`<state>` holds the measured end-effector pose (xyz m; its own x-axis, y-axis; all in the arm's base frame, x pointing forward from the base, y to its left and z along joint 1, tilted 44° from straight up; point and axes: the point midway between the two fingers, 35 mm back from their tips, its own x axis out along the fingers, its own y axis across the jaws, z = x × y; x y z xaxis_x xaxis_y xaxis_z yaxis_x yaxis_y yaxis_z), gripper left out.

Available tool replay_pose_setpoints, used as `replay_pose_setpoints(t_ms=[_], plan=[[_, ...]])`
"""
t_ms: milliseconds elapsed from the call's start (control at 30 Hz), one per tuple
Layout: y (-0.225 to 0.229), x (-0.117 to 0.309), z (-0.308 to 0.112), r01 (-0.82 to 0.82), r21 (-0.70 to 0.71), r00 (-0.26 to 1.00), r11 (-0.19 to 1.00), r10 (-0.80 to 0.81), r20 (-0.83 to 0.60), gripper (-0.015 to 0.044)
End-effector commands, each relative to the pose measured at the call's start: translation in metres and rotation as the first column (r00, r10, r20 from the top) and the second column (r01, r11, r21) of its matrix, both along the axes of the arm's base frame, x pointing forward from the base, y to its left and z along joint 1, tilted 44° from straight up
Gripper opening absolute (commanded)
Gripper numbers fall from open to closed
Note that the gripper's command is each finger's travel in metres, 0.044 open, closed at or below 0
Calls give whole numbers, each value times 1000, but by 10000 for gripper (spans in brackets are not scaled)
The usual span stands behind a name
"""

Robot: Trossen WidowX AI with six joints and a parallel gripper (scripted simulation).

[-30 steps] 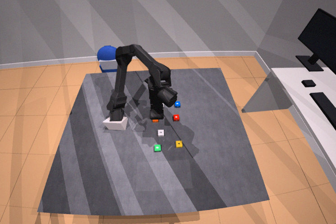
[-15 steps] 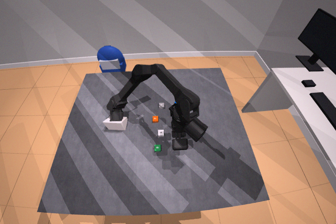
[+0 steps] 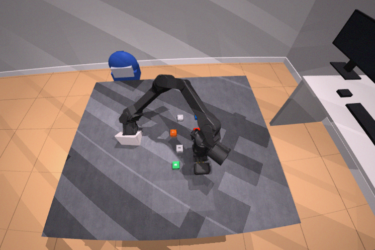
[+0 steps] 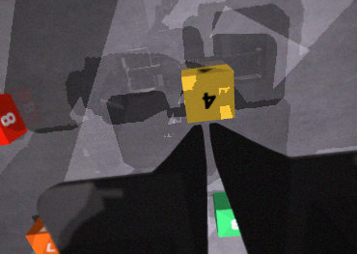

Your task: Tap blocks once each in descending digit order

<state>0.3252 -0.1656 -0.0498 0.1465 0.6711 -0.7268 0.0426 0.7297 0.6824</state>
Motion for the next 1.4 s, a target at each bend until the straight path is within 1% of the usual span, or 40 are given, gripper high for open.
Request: replay_pose_setpoints(t_ms=[0,667,867,967,1200,1367], plan=[[1,0,-3,20,-2,1000,1000,-20,8,20],[20,5,-24,20,-1,1000,1000,-20,9,20],[21,5,-25,20,-1,1000,1000,-20,9,20],[3,0,-6,20,-3,1000,1000,-20,9,20],[-6,-1,3,21,-3,1000,1000,-21,8,20],[-48,-12,49,21,-5,1000,1000,-21,6,20]])
